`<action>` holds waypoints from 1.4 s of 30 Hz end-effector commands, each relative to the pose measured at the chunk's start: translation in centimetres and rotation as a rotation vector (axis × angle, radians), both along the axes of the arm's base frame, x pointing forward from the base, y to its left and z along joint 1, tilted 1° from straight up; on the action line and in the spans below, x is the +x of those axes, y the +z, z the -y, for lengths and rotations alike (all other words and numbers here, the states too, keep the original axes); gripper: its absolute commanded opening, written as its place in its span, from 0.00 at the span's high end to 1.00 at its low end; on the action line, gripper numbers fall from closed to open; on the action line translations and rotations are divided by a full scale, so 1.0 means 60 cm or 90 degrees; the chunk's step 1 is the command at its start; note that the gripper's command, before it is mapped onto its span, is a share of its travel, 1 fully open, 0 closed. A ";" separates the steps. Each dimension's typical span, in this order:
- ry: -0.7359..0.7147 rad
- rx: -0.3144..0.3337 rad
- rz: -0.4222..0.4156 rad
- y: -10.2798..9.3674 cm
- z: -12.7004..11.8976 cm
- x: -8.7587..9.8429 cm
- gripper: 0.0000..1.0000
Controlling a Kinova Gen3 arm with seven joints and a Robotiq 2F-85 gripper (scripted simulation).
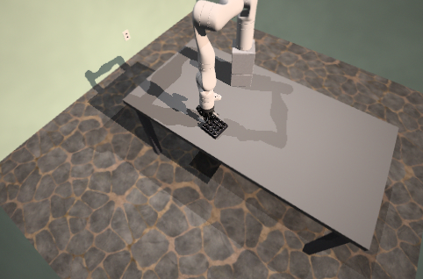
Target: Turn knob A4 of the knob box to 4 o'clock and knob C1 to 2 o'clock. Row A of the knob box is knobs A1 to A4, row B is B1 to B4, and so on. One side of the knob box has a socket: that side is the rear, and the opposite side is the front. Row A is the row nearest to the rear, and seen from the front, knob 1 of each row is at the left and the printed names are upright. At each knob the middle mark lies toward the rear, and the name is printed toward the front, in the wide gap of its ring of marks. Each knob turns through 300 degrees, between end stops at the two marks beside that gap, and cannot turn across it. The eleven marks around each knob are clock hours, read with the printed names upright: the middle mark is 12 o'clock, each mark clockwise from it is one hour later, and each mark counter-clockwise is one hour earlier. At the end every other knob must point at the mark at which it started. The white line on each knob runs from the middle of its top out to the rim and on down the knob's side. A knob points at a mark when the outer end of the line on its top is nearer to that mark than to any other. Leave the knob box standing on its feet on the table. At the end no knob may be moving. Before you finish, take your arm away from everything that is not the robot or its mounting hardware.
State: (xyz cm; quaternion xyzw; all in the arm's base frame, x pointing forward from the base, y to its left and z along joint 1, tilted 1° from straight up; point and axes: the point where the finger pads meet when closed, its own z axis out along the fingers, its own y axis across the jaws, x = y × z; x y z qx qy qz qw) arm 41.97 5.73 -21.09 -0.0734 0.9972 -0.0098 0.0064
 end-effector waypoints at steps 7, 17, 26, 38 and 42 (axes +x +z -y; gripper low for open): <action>0.000 0.000 0.000 -0.009 0.000 0.000 0.81; 0.000 0.000 0.000 -0.019 0.001 0.000 0.81; 0.000 0.000 0.000 -0.019 0.001 0.000 0.81; 0.000 0.000 0.000 -0.019 0.001 0.000 0.81; 0.000 0.000 0.000 -0.019 0.001 0.000 0.81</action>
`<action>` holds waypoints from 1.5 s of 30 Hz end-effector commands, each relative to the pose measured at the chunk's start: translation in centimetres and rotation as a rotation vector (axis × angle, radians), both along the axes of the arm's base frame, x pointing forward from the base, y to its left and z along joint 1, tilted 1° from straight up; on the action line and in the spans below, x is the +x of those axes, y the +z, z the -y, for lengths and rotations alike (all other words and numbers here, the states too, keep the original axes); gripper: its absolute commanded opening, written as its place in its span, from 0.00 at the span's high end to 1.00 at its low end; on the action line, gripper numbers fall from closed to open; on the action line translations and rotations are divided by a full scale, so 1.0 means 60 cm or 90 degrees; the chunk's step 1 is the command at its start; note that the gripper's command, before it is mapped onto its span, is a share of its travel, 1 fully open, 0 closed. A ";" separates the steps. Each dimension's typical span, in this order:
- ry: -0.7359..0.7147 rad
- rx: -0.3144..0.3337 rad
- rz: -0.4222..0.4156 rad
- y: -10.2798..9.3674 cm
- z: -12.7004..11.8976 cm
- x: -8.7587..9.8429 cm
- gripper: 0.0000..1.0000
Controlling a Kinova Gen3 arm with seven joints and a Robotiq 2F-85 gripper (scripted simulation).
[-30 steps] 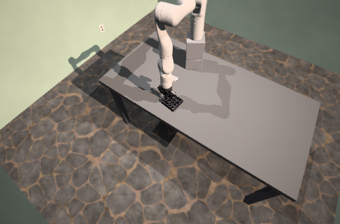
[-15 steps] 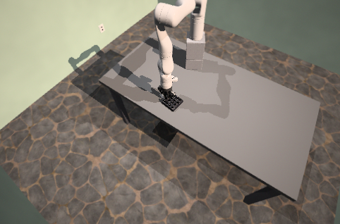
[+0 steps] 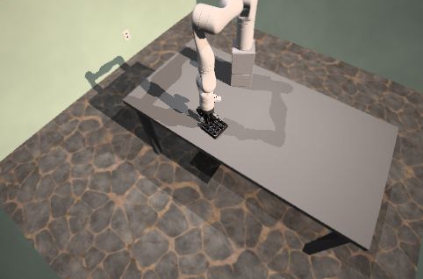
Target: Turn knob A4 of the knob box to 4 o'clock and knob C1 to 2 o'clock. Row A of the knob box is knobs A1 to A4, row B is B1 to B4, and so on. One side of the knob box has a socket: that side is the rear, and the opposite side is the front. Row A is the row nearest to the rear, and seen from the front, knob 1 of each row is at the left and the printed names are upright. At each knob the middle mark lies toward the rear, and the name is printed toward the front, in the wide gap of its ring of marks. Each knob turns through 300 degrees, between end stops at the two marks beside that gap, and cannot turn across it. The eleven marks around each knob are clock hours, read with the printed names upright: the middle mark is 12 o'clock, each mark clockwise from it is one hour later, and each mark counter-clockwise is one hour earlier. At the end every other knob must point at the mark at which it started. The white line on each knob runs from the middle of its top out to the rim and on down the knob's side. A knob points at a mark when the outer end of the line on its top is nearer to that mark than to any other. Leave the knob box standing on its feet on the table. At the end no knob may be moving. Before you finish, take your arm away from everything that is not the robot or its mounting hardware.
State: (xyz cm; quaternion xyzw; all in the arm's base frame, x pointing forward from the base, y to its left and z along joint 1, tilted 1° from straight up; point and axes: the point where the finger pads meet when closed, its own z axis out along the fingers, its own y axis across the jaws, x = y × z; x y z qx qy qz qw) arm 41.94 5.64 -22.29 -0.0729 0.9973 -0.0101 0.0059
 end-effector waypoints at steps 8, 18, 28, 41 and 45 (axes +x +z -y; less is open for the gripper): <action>0.000 0.000 0.001 0.001 -0.001 0.001 0.81; 0.000 0.000 0.001 0.001 -0.001 0.001 0.92; 0.000 0.000 0.001 0.001 -0.001 0.001 0.92; 0.000 0.000 0.001 0.001 -0.001 0.001 0.92; 0.000 0.000 0.001 0.001 -0.001 0.001 0.92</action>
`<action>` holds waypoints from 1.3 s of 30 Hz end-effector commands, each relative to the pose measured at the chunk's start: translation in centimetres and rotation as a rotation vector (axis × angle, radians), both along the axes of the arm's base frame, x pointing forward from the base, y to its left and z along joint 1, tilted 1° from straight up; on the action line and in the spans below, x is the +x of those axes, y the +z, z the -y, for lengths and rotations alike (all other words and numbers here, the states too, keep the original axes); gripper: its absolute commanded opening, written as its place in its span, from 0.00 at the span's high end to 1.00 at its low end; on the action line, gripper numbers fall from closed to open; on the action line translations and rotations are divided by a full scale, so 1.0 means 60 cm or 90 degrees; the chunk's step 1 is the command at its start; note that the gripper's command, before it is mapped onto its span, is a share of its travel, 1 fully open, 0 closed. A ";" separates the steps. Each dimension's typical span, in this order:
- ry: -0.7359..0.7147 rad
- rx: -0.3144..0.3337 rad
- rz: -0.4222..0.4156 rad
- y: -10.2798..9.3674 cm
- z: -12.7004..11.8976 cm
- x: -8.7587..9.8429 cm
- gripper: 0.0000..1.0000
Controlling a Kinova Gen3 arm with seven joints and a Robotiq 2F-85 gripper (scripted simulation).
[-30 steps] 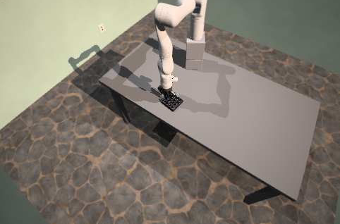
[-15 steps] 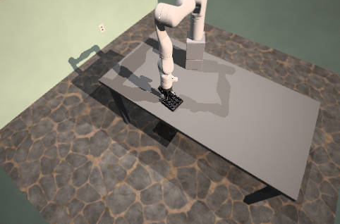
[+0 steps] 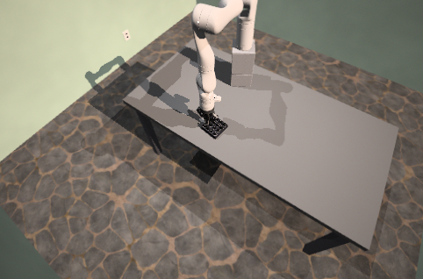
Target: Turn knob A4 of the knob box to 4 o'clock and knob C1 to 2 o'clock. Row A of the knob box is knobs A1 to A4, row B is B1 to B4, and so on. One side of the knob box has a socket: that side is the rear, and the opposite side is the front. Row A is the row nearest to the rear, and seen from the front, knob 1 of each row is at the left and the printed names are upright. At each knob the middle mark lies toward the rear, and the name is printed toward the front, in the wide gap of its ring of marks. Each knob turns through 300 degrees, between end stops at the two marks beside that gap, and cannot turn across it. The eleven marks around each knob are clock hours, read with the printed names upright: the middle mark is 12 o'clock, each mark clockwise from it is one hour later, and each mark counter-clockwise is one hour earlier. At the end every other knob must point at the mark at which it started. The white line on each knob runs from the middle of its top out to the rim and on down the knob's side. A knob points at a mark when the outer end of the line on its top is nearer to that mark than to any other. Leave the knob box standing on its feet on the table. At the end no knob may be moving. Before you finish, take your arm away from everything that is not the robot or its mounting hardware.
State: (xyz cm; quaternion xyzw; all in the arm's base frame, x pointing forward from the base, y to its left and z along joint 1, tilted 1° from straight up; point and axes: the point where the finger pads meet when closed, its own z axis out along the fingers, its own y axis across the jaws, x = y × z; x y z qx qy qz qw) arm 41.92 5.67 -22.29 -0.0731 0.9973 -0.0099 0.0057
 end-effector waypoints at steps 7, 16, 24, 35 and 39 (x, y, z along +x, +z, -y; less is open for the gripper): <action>-0.015 0.000 0.001 0.001 0.000 0.001 0.92; -0.134 0.002 0.003 0.001 0.000 0.001 0.92; -0.230 0.003 0.005 0.001 0.000 0.001 0.92; -0.285 0.004 0.006 0.001 0.000 0.001 0.92; -0.285 0.004 0.006 0.001 0.000 0.001 0.92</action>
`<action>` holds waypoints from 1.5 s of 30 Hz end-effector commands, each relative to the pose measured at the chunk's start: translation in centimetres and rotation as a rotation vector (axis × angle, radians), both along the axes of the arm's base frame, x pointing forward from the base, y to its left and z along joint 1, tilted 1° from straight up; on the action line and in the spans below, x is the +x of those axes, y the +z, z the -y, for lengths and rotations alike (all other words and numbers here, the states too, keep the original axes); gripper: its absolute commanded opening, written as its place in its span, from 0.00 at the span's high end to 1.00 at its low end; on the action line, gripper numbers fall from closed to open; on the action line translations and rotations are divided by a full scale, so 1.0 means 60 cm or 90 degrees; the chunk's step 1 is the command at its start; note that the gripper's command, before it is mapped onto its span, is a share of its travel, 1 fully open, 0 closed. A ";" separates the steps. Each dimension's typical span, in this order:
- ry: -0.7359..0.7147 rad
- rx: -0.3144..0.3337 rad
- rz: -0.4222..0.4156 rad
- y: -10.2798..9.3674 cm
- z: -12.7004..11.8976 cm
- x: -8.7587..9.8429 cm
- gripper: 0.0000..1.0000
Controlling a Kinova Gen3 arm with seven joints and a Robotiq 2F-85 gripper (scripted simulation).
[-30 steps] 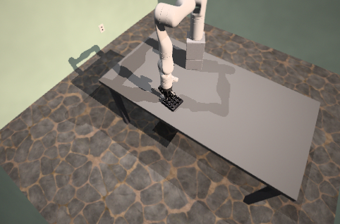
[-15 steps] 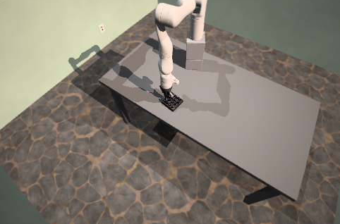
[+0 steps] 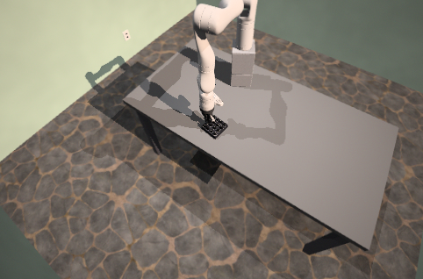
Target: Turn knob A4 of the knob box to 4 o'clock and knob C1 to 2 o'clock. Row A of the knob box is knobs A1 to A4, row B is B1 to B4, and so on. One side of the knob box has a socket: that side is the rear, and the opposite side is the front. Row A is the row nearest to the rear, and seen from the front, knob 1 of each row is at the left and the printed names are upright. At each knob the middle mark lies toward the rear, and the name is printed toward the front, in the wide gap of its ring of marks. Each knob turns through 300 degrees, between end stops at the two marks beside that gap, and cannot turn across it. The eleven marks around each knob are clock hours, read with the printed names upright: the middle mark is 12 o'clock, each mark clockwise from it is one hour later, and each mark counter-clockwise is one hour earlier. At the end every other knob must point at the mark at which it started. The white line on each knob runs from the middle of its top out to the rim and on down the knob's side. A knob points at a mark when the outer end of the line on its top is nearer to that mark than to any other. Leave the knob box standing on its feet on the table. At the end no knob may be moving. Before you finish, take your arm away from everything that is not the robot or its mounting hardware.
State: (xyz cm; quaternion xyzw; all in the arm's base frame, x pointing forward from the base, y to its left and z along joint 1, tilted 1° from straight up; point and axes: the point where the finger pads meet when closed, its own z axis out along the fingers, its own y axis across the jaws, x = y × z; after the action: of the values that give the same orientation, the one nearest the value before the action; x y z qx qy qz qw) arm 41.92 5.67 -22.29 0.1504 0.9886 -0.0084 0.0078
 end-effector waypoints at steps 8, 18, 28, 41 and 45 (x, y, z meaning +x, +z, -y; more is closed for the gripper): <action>0.000 0.000 0.001 0.001 0.000 0.001 0.81; 0.000 0.000 0.001 0.001 0.000 0.001 0.81; 0.000 0.000 0.001 0.001 0.000 0.001 0.81; 0.000 0.000 0.001 0.037 -0.001 0.001 0.81; 0.000 0.000 0.001 0.055 -0.001 0.000 0.81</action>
State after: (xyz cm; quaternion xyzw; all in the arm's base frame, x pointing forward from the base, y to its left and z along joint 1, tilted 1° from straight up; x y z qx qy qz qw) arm 41.43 5.40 -19.94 0.1529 0.9882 -0.0102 0.0027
